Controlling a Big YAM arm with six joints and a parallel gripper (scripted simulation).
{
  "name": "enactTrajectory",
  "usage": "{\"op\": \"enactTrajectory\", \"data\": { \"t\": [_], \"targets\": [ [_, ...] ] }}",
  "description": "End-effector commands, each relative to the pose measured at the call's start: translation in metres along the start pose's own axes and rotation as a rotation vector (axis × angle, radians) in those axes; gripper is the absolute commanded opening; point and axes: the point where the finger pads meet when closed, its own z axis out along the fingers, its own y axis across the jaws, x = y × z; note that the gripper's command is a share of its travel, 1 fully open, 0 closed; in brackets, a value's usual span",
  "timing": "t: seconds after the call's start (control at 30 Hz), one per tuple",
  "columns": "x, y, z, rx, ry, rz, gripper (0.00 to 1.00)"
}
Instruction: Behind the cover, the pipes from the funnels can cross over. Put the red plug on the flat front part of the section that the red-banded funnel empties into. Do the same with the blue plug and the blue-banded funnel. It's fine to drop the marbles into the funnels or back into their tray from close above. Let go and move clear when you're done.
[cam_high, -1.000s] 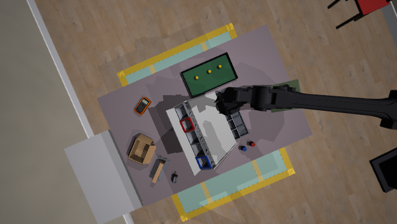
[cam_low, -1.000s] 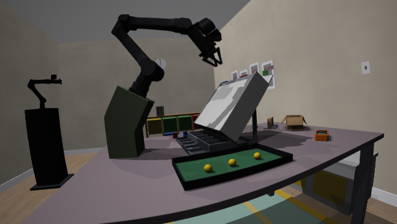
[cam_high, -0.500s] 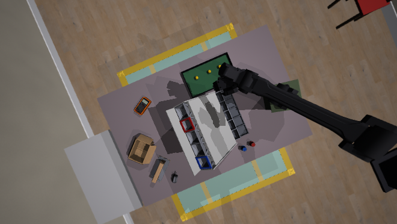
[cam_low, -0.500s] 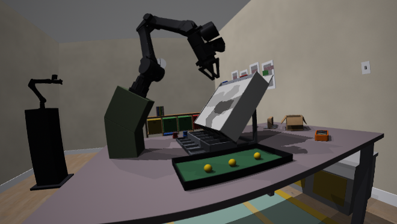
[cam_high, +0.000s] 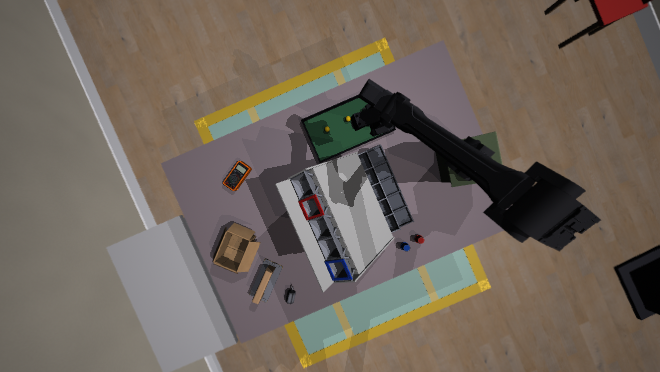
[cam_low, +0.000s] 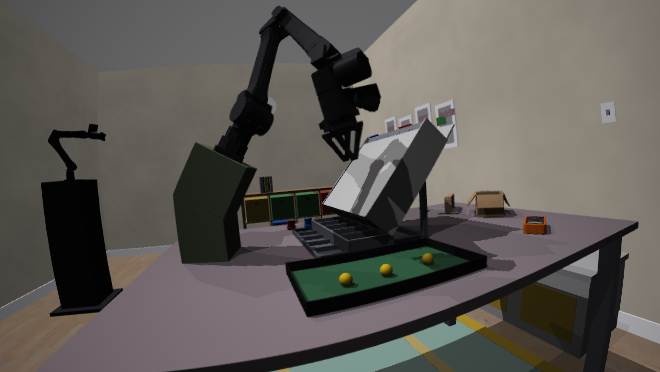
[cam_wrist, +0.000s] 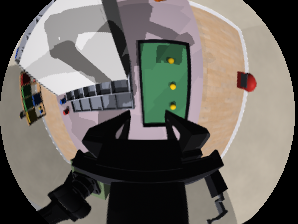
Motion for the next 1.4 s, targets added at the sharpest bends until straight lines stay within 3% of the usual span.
{"op": "enactTrajectory", "data": {
  "t": [0.0, 0.43, 0.97, 1.37],
  "targets": [
    [-0.010, -0.031, 0.003, 0.037, -0.006, -0.068, 0.56],
    [0.039, -0.083, 0.046, 0.034, 0.124, -0.063, 0.56],
    [0.069, -0.115, 0.072, 0.033, 0.203, -0.058, 0.56],
    [0.074, -0.121, 0.079, 0.029, 0.220, -0.060, 0.56]
  ]
}}
